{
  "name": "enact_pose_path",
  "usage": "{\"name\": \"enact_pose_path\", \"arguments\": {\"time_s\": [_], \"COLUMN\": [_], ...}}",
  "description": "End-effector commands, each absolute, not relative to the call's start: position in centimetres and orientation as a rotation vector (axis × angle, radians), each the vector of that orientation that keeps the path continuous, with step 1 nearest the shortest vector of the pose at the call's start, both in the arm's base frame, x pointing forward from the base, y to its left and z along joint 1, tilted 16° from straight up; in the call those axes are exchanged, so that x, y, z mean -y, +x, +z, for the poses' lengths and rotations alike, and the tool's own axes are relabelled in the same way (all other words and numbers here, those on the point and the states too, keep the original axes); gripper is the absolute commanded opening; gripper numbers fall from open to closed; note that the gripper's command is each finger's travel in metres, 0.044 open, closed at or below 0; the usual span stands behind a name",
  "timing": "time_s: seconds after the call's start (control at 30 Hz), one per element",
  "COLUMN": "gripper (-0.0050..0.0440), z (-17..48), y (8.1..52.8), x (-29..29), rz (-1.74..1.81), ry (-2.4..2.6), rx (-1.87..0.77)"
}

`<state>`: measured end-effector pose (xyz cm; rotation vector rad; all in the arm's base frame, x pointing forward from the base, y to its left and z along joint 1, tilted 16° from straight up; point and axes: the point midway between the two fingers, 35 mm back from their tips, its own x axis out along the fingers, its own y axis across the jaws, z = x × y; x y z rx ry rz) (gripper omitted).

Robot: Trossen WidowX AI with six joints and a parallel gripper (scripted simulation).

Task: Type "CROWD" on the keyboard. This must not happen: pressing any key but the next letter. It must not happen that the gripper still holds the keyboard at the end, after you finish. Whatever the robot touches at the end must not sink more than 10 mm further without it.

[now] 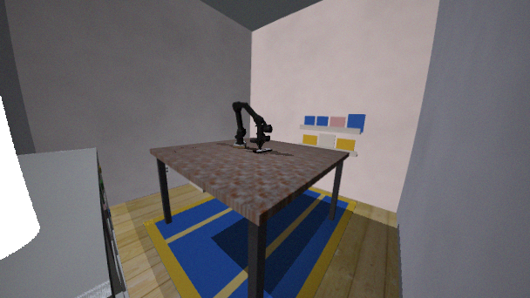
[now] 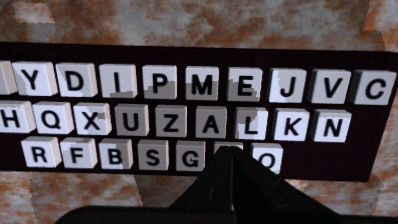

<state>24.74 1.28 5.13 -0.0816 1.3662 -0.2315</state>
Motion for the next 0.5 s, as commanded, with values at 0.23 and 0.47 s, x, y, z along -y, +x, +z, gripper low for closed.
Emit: {"name": "enact_pose_path", "arguments": {"time_s": [0.23, 0.47], "gripper": [0.0, 0.0], "z": [4.8, 4.78], "y": [24.67, 24.67], "x": [-1.23, -1.23], "rz": [-0.23, -0.23], "ry": [-0.084, -0.084], "rx": [-1.373, -1.372]}}
